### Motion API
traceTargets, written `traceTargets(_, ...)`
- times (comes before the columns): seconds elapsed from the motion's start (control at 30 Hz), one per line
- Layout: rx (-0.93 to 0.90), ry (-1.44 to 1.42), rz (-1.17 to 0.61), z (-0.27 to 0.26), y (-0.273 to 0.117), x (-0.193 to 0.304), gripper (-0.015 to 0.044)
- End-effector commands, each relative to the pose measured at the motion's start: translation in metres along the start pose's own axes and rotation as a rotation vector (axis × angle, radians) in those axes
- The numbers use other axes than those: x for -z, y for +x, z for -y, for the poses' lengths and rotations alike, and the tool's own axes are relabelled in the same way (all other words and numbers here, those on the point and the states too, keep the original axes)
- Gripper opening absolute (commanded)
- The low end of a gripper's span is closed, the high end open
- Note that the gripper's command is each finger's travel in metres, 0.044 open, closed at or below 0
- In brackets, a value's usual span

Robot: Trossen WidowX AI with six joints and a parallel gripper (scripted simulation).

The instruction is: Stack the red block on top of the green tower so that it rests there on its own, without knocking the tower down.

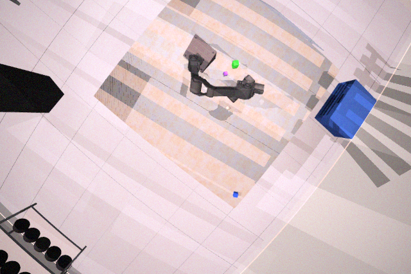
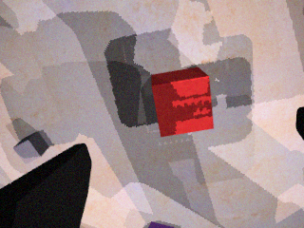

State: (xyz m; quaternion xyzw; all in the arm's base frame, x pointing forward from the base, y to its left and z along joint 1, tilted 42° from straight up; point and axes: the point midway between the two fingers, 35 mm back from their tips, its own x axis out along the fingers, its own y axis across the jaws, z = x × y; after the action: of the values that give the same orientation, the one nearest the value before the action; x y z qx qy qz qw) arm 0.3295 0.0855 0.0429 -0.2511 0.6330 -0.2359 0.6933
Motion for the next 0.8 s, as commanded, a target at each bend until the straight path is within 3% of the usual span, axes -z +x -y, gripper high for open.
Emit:
traceTargets(0.0,0.012,-0.004,-0.011,0.003,0.025,0.003,0.044)
traceTargets(0.77,0.013,-0.004,-0.011,0.002,0.057,0.003,0.044)
